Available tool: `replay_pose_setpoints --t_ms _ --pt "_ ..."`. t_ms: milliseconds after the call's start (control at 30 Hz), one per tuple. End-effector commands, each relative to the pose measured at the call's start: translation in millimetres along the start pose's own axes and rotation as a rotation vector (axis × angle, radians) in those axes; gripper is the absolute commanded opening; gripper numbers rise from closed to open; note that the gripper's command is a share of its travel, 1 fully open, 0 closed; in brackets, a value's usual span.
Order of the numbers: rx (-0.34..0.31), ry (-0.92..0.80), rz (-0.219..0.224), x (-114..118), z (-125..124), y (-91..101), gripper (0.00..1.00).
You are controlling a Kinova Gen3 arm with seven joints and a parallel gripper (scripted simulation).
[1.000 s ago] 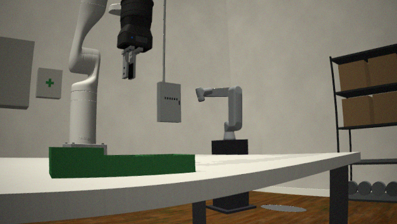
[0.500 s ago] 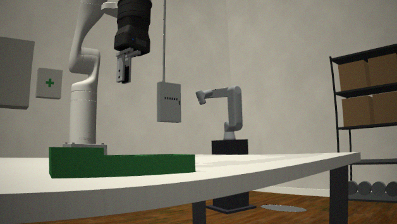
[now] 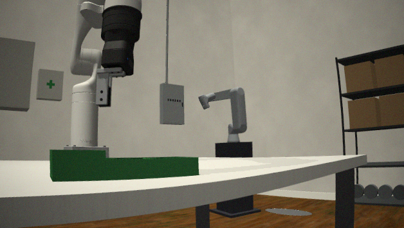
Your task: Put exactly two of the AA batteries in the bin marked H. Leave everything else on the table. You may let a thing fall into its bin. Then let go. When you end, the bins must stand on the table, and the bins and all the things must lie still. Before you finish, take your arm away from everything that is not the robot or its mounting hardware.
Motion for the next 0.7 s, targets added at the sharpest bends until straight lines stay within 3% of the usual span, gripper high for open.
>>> replay_pose_setpoints --t_ms 0,100,167,233,667 --pt "0.002 0.152 0.038 -24.3 -11.5 -25.1 0.31" --pt "-0.001 0.284 0.033 -43.6 -13.3 -40.5 0.31" --pt "-0.001 0.284 0.033 -43.6 -13.3 -40.5 0.31" --pt "-0.003 0.429 0.045 -57.5 -14.2 -50.7 0.31" --pt "-0.018 1.079 0.044 -57.8 -14.3 -51.1 0.31"
Point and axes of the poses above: the point where the finger pads meet when closed, its own y axis back along the fingers, its own x axis across the jaws, z = x × y, the point moved 7 cm from there along y, back along the fingers, and after that the axes turned 10 degrees about -y, right-handed, at the moved point
